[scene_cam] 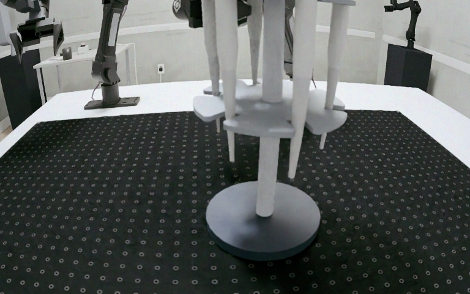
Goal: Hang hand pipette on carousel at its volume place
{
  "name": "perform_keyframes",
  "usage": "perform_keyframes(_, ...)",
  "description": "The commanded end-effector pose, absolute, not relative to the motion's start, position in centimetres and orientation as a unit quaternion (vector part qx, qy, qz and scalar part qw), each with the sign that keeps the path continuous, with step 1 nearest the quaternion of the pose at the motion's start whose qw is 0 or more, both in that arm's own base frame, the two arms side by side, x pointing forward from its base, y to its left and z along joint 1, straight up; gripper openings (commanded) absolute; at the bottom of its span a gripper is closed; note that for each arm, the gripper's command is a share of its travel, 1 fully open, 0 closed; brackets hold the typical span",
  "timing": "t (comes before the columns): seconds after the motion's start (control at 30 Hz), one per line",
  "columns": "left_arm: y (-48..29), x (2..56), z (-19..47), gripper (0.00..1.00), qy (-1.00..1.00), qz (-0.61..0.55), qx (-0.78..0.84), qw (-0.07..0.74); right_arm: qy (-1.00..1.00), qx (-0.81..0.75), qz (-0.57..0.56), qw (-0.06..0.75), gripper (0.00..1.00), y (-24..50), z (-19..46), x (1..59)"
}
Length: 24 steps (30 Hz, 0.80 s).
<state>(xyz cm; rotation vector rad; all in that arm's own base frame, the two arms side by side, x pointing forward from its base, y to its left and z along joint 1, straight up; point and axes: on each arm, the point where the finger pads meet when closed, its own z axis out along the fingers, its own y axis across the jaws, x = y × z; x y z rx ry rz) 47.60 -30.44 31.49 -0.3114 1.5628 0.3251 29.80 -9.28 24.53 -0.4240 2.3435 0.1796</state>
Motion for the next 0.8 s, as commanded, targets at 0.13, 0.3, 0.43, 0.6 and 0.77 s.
perform_keyframes(0.13, -29.71, 46.78, 35.48, 0.12, 0.673, 0.107, -0.189, 0.707, 0.907, -0.168, 0.066, 0.38, 1.0, -9.62, 25.28, 30.19)
perform_keyframes(0.3, -29.67, 46.78, 35.4, 0.12, 0.673, 0.108, -0.19, 0.706, 0.907, -0.168, 0.066, 0.38, 1.0, -9.62, 25.28, 30.19)
perform_keyframes(0.43, -29.66, 46.79, 35.4, 0.12, 0.673, 0.108, -0.189, 0.706, 0.907, -0.168, 0.066, 0.38, 1.0, -9.62, 25.28, 30.19)
perform_keyframes(0.6, -29.66, 46.79, 35.4, 0.12, 0.673, 0.108, -0.189, 0.706, 0.907, -0.168, 0.066, 0.38, 1.0, -9.62, 25.28, 30.19)
perform_keyframes(0.77, -29.66, 46.79, 35.4, 0.12, 0.673, 0.108, -0.189, 0.706, 0.907, -0.168, 0.066, 0.38, 1.0, -9.62, 25.28, 30.19)
